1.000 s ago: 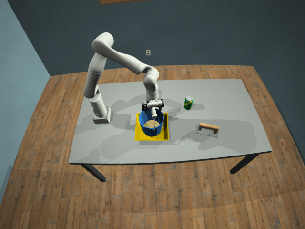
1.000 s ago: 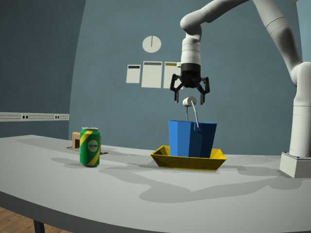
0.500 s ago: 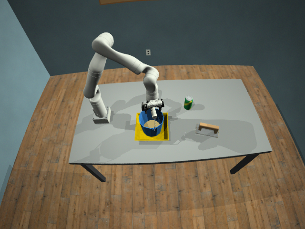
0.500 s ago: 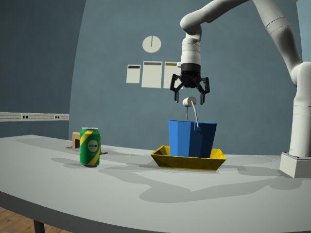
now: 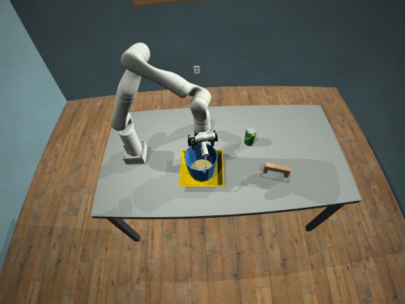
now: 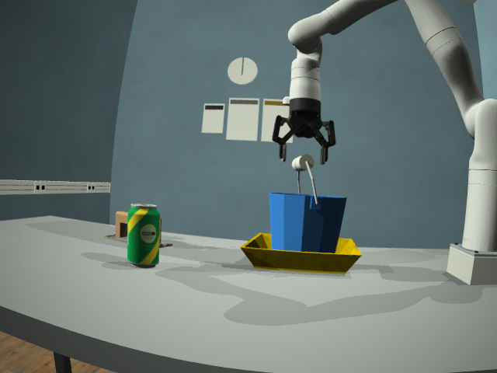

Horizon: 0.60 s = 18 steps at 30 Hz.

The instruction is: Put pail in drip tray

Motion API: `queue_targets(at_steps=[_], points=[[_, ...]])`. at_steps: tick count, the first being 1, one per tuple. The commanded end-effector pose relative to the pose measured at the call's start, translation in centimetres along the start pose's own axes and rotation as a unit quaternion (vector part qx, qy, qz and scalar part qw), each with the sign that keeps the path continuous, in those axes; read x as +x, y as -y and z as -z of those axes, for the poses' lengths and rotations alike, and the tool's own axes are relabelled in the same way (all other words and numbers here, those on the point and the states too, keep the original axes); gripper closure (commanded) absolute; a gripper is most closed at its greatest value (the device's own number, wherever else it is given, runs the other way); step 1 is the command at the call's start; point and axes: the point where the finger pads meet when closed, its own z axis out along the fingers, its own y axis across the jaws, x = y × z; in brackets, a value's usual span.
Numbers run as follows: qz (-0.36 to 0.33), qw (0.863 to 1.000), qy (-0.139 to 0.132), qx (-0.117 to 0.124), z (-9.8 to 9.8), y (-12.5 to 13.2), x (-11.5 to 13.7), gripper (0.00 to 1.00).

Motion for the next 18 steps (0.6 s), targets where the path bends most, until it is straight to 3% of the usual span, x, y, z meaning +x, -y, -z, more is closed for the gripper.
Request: queue_targets(at_steps=[1, 18], points=[[0.0, 1.0, -0.001, 0.003, 0.7, 0.1, 0.0, 0.0], [0.0, 1.0, -0.001, 0.003, 4.1, 0.1, 0.0, 0.0]])
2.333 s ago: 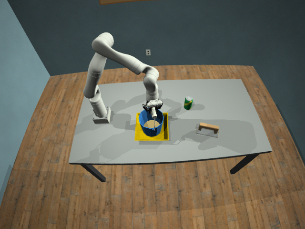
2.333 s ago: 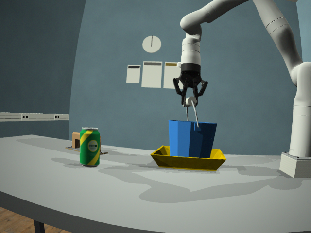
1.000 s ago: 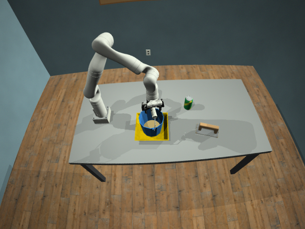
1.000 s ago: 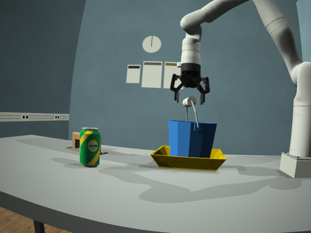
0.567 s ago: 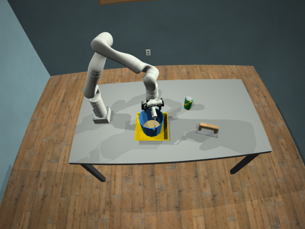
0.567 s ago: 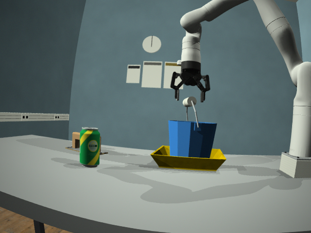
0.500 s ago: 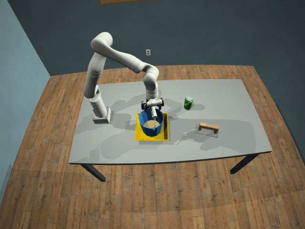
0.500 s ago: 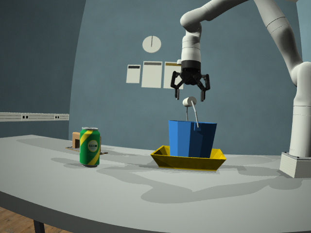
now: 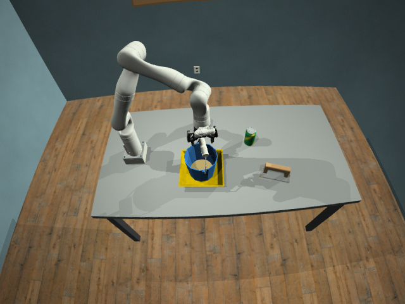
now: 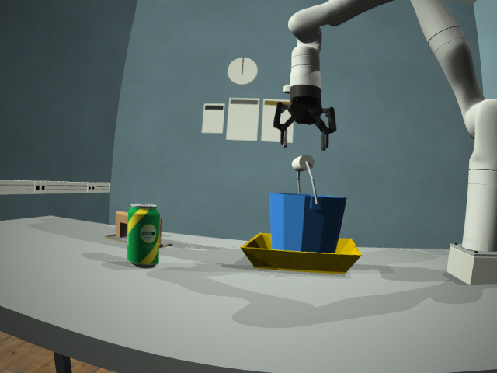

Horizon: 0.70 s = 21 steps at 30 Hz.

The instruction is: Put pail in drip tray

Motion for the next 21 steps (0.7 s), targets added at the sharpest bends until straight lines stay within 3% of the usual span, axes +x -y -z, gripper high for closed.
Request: queue_targets(at_steps=[1, 21], points=[[0.0, 1.0, -0.002, 0.005, 1.1, 0.2, 0.1, 0.0], [0.0, 1.0, -0.002, 0.005, 3.9, 0.2, 0.1, 0.0]])
